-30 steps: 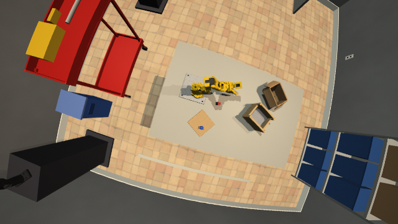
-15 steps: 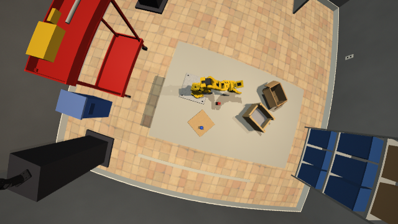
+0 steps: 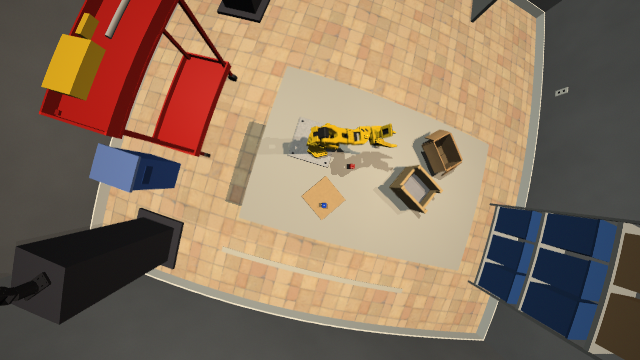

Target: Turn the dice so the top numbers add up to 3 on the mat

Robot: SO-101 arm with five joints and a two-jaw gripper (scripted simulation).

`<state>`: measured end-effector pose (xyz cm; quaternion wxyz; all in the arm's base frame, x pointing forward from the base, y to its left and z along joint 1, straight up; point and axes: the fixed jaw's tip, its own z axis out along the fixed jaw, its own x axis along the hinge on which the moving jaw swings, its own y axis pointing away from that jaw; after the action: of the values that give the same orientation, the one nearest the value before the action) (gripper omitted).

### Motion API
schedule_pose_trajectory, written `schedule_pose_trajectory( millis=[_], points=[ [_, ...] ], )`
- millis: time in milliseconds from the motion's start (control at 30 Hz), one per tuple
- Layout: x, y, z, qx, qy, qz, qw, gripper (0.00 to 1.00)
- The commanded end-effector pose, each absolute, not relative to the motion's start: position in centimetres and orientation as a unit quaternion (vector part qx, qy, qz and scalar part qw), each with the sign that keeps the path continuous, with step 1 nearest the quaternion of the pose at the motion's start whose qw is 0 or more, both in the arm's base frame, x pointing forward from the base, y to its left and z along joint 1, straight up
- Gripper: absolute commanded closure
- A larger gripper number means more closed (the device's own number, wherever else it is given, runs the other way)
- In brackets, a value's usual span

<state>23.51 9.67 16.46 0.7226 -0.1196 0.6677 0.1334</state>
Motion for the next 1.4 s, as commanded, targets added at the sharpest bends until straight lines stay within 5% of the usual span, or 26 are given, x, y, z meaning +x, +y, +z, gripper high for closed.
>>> schedule_pose_trajectory(
  millis=[0,700,1367],
  points=[
    [23.3,9.5,17.0,-0.119,0.66,0.131,0.73,0.72],
    [24.3,10.0,16.9,-0.124,0.689,0.129,0.702,0.72],
    [27.1,11.6,16.3,-0.146,0.818,0.112,0.546,0.72]
  ],
)
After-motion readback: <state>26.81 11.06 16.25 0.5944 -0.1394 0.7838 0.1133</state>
